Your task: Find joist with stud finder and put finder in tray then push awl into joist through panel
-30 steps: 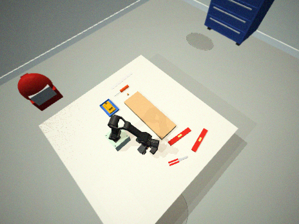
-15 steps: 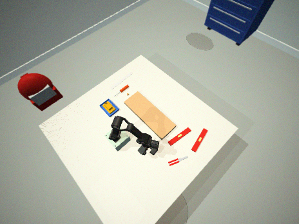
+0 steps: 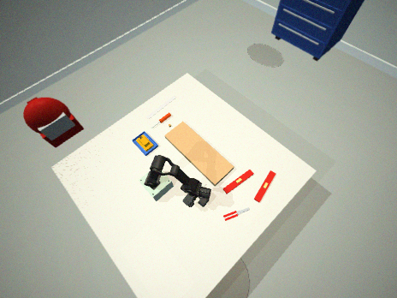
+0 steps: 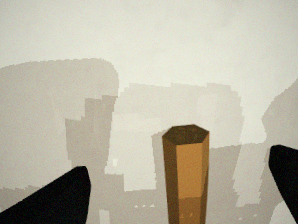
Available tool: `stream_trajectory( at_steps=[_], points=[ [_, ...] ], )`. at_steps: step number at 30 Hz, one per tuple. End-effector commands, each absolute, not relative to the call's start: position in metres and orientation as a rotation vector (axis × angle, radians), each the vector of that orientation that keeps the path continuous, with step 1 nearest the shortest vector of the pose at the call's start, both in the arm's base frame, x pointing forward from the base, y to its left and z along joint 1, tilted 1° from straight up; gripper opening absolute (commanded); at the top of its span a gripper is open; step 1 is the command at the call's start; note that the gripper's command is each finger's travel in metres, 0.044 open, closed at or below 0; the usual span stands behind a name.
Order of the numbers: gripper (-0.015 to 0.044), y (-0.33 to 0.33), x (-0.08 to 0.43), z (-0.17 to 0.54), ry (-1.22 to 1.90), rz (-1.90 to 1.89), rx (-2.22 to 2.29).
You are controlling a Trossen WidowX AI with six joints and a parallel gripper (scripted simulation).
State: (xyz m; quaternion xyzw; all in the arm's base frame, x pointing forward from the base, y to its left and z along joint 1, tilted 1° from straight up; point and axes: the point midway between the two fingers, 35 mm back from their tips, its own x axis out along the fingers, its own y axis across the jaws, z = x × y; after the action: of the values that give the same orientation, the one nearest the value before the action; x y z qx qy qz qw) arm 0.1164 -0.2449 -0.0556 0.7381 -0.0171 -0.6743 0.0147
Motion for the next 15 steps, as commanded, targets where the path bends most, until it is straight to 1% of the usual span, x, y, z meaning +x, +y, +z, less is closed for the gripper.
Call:
stream_trajectory(
  at_steps=[1,10,15],
  points=[
    [0.0309,-0.243,0.1165,-0.0568,-0.052,-2.101,2.306],
    [0.0072,-0.243,0.1165,-0.0568,-0.052,-2.101,2.306],
    [0.0039,-0.243,0.1165,-0.0568,-0.052,-2.101,2.306]
  ],
)
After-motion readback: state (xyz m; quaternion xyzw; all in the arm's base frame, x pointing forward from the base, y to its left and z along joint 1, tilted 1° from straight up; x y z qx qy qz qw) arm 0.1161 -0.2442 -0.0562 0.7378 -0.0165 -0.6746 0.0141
